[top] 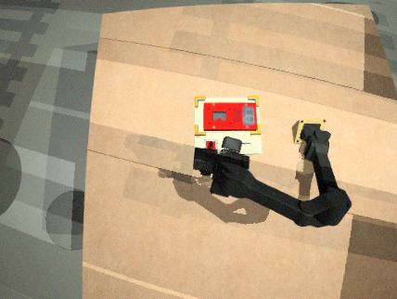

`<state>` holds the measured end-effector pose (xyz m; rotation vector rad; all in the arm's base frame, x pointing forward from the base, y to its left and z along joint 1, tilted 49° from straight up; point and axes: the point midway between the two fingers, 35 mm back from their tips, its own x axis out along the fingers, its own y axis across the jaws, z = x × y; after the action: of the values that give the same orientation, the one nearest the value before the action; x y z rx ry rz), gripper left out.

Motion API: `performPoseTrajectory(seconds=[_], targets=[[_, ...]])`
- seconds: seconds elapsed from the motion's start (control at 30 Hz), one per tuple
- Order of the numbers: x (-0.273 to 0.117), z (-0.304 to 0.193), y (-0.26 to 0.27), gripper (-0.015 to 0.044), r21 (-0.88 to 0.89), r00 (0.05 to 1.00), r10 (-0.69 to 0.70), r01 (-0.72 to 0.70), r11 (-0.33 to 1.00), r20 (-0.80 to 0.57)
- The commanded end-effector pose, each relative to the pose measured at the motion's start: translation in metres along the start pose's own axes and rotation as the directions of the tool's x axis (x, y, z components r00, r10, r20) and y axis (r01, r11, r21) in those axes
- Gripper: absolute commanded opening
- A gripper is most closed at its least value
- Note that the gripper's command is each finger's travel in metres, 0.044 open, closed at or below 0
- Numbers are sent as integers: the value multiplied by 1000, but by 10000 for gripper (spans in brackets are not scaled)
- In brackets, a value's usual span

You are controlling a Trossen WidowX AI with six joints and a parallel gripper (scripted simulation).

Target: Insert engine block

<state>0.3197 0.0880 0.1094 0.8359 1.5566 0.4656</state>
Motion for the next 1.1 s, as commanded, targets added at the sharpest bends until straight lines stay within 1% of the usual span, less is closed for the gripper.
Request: performPoseTrajectory(seconds=[0.0, 1.07], targets=[[-10, 3, 0, 0, 3, 1000, -3, 3, 1000, 11], [-112, 0, -5, 0, 97, 998, 17, -22, 995, 52]])
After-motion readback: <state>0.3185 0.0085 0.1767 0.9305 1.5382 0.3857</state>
